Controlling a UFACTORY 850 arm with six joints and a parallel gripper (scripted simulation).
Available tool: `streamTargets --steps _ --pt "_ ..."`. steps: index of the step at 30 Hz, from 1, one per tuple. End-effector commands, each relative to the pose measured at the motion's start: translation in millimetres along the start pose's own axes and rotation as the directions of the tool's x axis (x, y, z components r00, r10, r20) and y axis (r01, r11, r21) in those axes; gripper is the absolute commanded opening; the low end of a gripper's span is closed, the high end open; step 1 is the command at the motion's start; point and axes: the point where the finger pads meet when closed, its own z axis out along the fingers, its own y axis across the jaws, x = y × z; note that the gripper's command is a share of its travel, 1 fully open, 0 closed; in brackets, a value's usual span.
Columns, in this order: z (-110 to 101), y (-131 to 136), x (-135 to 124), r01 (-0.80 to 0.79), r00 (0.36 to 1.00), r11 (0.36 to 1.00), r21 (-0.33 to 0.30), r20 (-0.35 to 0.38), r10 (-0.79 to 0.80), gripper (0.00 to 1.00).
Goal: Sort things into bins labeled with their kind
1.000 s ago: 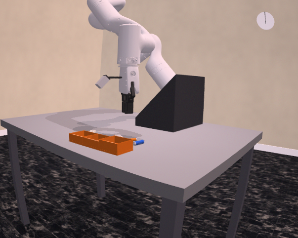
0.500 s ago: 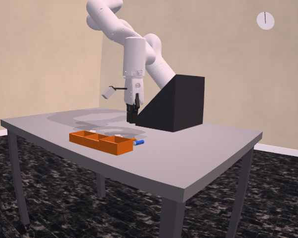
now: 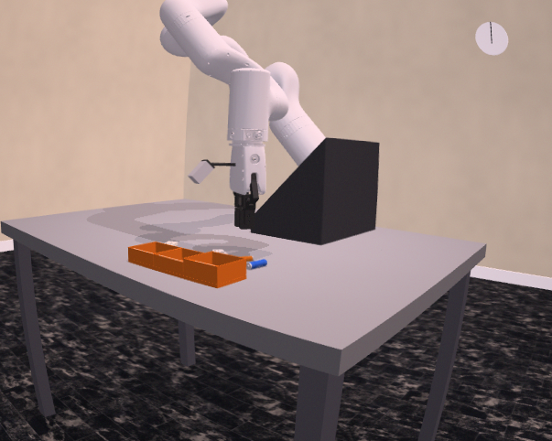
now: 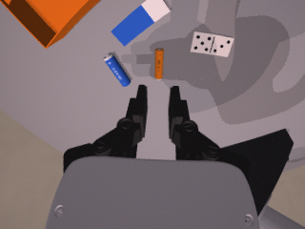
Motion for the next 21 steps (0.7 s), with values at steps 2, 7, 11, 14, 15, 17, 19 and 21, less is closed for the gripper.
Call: streamTargets --steps 2,7,11,14,15,17,19,21 --pt "-0.7 -0.6 0.5 -0.001 1.000 1.000 0.001 -0.001 0.001 0.23" --pt "-0.7 -0.8 0.7 0.000 1.000 1.000 0.001 -0.001 0.000 0.23" --pt "-0.7 -0.8 0.7 0.000 1.000 1.000 0.001 -0.001 0.000 0.23" --pt "-0.7 -0.9 0.8 0.000 1.000 1.000 0.001 -0.001 0.000 0.23" --pt "-0.7 -0.8 0.7 0.000 1.000 1.000 0.001 -0.001 0.000 0.23" --pt "-0.7 -0.9 0.8 0.000 1.000 1.000 0.001 -0.001 0.000 0.23" --pt "-0.7 -0.9 0.8 0.000 1.000 1.000 0.001 -0.001 0.000 0.23" --pt "3.3 -0.9 0.8 0.000 1.000 1.000 0.001 -0.001 0.000 0.23"
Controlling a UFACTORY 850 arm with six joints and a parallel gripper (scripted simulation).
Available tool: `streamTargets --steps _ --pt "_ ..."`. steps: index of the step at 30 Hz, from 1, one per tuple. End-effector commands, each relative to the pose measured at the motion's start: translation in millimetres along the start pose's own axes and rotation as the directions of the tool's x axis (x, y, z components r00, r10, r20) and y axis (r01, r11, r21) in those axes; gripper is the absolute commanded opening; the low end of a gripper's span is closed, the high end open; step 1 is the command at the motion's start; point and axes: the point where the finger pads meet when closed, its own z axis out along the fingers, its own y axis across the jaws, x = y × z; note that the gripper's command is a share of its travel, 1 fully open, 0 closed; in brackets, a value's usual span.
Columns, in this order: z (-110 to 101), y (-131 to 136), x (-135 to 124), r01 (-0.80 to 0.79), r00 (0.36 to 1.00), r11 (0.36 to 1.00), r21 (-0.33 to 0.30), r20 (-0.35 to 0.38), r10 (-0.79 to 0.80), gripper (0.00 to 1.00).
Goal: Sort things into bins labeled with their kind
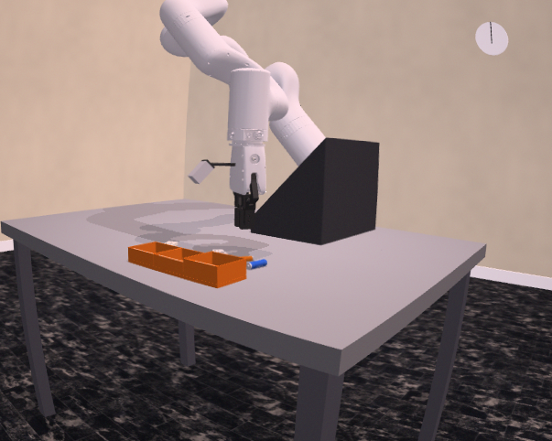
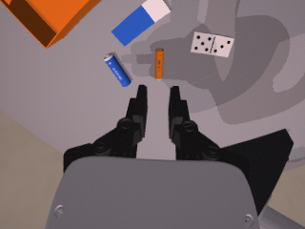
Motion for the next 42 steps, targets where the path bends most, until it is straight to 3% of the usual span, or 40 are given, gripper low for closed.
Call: streamTargets --steps 1,12,27,39,40,42 --pt "7.3 -0.6 0.6 0.000 1.000 1.000 0.001 -0.001 0.000 0.23" --pt "51.3 -0.7 0.8 0.000 1.000 1.000 0.001 -0.001 0.000 0.23" --pt "69.6 -0.6 0.6 0.000 1.000 1.000 0.001 -0.001 0.000 0.23" --pt "69.6 -0.5 0.6 0.000 1.000 1.000 0.001 -0.001 0.000 0.23" --pt "69.5 -0.6 0.6 0.000 1.000 1.000 0.001 -0.001 0.000 0.00" --pt "69.5 -0.6 0.6 0.000 1.000 1.000 0.001 -0.001 0.000 0.00"
